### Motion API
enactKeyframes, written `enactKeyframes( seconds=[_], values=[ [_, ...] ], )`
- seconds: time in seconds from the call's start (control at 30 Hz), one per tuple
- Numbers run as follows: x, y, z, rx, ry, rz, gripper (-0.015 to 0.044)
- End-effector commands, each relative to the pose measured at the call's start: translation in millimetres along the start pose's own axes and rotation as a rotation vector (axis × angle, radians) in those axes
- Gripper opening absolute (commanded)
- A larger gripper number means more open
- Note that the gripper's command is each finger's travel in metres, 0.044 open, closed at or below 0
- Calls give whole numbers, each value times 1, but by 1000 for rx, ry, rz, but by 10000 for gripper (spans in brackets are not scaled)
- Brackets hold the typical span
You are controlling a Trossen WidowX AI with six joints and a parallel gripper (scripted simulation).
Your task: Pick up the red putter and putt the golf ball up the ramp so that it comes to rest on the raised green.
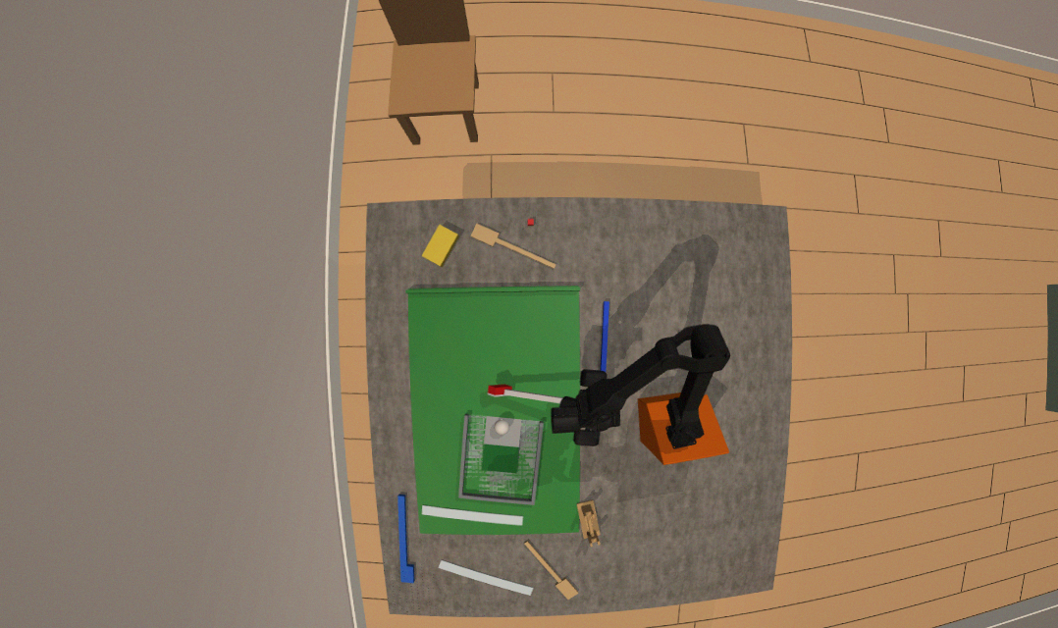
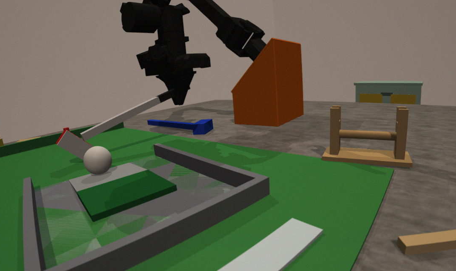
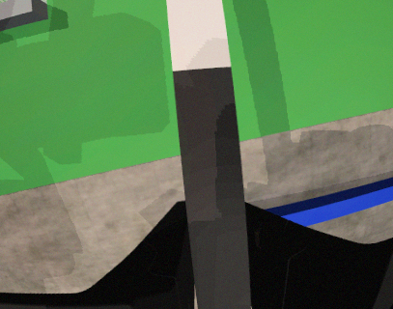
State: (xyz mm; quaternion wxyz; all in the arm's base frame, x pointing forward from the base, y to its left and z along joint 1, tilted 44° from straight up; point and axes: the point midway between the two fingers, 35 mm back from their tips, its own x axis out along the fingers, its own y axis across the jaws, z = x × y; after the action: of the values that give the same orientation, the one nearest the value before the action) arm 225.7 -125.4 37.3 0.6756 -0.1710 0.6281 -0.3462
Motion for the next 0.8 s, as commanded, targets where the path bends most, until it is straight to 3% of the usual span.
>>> enactKeyframes(
  seconds=[0.0,0.37,0.77],
  values=[
    [-8,5,1,4,-6,-5,0],
    [-59,6,0,3,-5,-4,0],
    [-51,7,-1,-5,1,-8,0]
  ],
)
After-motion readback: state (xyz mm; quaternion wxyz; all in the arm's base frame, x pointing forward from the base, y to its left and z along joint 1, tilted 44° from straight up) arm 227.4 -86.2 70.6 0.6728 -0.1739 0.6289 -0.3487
